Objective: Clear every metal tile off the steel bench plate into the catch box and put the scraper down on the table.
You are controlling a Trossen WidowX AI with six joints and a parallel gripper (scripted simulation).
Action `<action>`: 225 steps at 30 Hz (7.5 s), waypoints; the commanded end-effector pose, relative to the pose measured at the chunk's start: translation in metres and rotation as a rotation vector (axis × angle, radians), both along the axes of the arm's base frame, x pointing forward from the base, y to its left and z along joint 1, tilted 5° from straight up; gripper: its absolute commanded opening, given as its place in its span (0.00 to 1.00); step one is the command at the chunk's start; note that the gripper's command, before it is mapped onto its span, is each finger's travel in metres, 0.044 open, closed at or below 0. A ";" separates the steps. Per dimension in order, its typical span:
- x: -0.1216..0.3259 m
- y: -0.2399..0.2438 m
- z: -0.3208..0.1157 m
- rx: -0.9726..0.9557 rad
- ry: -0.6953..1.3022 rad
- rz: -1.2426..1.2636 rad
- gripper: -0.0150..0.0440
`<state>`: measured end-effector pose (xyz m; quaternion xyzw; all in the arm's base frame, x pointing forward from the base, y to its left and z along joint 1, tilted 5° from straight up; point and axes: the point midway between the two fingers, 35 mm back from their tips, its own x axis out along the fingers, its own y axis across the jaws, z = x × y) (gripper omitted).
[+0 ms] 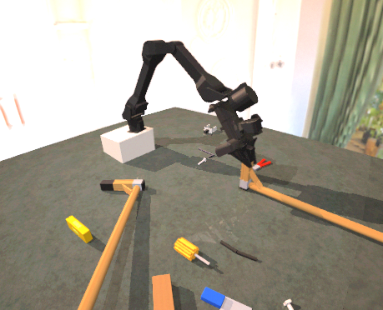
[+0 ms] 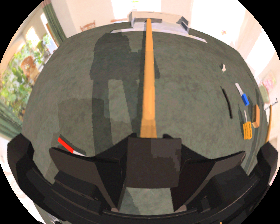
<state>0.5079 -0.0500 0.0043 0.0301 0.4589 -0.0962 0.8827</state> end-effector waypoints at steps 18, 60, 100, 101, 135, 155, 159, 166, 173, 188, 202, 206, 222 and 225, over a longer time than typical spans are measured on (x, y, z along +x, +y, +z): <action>0.033 -0.007 0.003 0.000 -0.018 0.006 0.25; 0.026 -0.005 0.003 -0.002 -0.011 0.002 0.25; -0.026 0.010 0.012 -0.001 -0.012 0.004 0.25; -0.027 0.010 0.012 -0.001 -0.012 0.004 0.25; -0.077 0.022 0.013 0.000 -0.012 0.005 0.25; -0.108 0.026 0.012 0.001 -0.012 0.005 0.25; -0.115 0.027 0.011 0.001 -0.012 0.006 0.25; -0.126 0.027 0.010 0.001 -0.012 0.006 0.25; -0.137 0.028 0.009 0.001 -0.012 0.006 0.25; -0.158 0.027 0.006 0.001 -0.012 0.006 0.25; -0.164 0.011 0.006 -0.001 -0.003 0.001 0.25; -0.166 0.006 0.006 -0.002 -0.001 -0.001 0.25; -0.174 -0.011 0.006 -0.003 0.007 -0.006 0.25; -0.175 -0.013 0.006 -0.003 0.008 -0.008 0.25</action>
